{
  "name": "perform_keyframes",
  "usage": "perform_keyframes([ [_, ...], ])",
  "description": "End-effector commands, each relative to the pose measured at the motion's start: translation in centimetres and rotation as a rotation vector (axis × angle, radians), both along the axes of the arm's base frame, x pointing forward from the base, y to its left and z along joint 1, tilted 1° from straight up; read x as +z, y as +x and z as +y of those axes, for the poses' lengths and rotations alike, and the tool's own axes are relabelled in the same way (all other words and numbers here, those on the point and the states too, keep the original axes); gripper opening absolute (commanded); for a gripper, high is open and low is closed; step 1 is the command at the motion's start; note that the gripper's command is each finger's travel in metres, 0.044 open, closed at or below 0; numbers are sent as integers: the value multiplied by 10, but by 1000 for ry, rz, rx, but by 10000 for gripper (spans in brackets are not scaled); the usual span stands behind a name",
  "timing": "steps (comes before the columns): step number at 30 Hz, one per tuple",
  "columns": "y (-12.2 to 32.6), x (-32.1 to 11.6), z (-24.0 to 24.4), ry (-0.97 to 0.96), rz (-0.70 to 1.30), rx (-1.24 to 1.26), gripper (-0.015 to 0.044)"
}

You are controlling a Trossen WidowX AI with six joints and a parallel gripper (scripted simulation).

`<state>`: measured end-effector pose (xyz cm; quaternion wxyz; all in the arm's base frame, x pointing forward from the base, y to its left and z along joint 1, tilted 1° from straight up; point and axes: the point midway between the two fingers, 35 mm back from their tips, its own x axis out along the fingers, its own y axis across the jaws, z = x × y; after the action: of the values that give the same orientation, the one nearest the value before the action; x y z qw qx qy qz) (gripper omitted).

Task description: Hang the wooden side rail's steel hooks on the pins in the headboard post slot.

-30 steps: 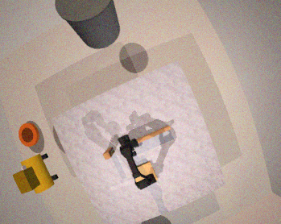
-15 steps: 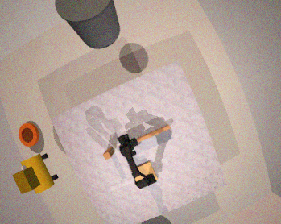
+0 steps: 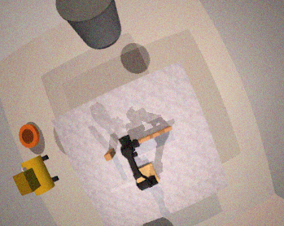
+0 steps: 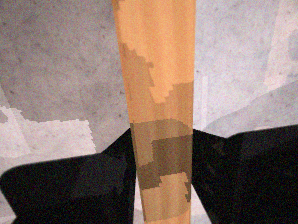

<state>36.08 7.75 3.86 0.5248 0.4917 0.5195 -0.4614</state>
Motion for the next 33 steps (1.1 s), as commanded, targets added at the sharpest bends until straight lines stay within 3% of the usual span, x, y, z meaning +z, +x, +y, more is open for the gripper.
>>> perform_keyframes([
  [1, 0, 1, 0, -1, -14, 16, 0],
  [33, 0, 6, 0, -1, -14, 16, 0],
])
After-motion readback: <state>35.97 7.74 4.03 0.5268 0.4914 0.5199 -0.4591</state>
